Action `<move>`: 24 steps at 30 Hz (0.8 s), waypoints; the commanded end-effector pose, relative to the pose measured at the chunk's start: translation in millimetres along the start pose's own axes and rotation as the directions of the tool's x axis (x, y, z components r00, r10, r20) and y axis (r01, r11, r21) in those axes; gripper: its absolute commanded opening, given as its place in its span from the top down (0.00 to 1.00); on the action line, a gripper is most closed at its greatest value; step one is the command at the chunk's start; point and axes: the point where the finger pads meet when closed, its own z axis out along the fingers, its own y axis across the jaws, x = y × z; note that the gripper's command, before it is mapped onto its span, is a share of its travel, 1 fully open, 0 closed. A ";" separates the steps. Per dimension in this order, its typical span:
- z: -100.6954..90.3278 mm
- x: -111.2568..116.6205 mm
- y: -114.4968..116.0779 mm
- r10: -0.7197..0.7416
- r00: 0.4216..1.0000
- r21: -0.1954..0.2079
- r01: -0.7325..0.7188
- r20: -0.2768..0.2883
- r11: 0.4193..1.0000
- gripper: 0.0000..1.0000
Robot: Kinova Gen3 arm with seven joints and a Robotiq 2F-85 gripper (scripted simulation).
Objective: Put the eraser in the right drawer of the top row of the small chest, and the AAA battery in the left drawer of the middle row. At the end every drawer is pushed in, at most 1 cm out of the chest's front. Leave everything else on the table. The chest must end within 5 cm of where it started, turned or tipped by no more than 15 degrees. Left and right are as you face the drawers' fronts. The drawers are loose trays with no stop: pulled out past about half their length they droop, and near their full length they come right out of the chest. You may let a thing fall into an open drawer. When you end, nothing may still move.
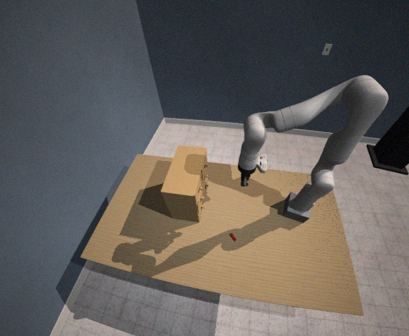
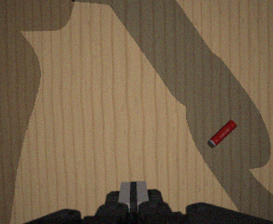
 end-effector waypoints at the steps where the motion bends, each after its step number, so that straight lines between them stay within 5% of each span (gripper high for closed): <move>1: -0.5 -0.3 0.0 0.000 1.000 0.000 0.000 0.002 1.000 1.00; 2: -0.5 -0.3 0.0 0.000 1.000 0.000 0.000 0.002 1.000 0.00; 24: -0.5 -0.3 0.0 0.000 1.000 0.000 0.000 0.002 1.000 0.00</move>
